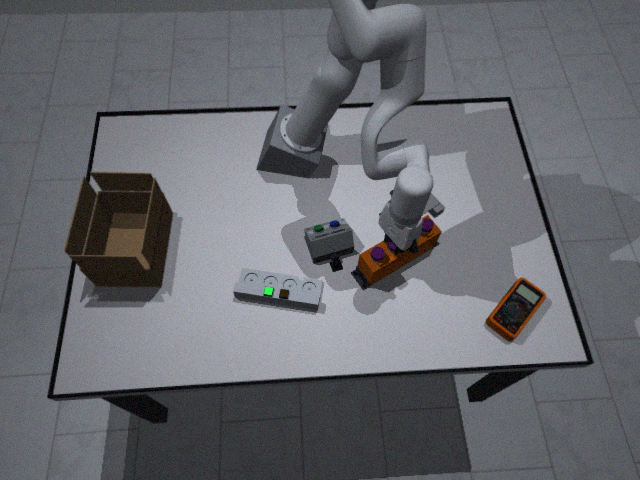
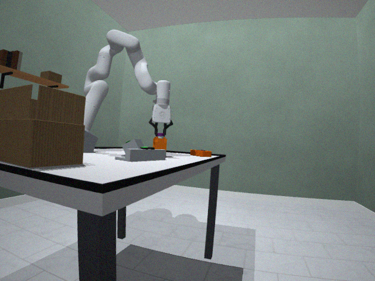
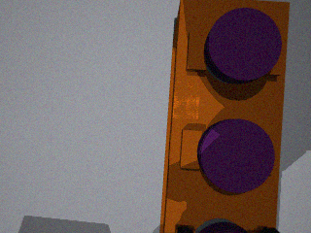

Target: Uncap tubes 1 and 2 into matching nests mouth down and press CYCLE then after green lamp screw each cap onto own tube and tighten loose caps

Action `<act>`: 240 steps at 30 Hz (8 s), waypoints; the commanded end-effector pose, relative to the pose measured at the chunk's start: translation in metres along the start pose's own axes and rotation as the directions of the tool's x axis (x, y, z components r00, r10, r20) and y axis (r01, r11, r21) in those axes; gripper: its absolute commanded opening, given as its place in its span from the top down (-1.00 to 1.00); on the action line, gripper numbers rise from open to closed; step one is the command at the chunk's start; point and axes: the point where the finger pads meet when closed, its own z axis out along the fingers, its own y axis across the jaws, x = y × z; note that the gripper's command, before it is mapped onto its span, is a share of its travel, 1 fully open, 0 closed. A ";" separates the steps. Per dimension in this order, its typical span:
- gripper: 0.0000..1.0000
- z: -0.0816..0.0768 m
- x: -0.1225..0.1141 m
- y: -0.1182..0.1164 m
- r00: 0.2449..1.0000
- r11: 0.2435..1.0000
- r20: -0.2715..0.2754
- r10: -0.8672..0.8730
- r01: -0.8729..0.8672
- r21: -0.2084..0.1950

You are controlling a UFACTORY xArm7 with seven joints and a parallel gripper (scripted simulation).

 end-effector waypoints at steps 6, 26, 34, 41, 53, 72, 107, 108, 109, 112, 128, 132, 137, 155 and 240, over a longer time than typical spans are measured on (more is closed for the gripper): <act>1.00 -0.001 0.000 0.002 0.980 0.980 0.004 0.197 -0.197 -0.004; 0.08 -0.001 0.000 0.002 0.953 0.953 0.003 0.303 -0.303 -0.005; 0.08 -0.016 0.000 0.002 0.953 0.953 0.003 0.303 -0.303 -0.005; 0.08 -0.037 0.000 0.002 0.953 0.953 0.003 0.303 -0.303 -0.005; 0.08 -0.047 -0.032 -0.001 1.000 1.000 0.005 0.007 -0.007 -0.004; 0.08 -0.032 -0.052 -0.002 0.984 0.984 0.005 -0.180 0.180 -0.002; 0.08 -0.004 -0.052 -0.002 0.984 0.984 0.005 -0.180 0.180 -0.002; 0.08 -0.003 -0.052 -0.002 0.984 0.984 0.005 -0.180 0.180 -0.002; 0.08 -0.003 -0.052 -0.002 0.984 0.984 0.005 -0.180 0.180 -0.002; 0.08 -0.002 -0.052 -0.002 0.984 0.984 0.005 -0.180 0.180 -0.002; 1.00 -0.001 -0.052 -0.002 0.984 0.984 0.005 -0.180 0.180 -0.002; 1.00 -0.001 -0.052 -0.002 0.984 0.984 0.005 -0.180 0.180 -0.002; 1.00 -0.001 -0.052 -0.002 0.997 0.997 0.005 -0.081 0.081 -0.003; 1.00 -0.001 -0.052 -0.002 0.972 0.972 0.004 0.237 -0.237 -0.004; 1.00 -0.002 -0.053 -0.002 0.975 0.975 0.003 0.220 -0.220 -0.004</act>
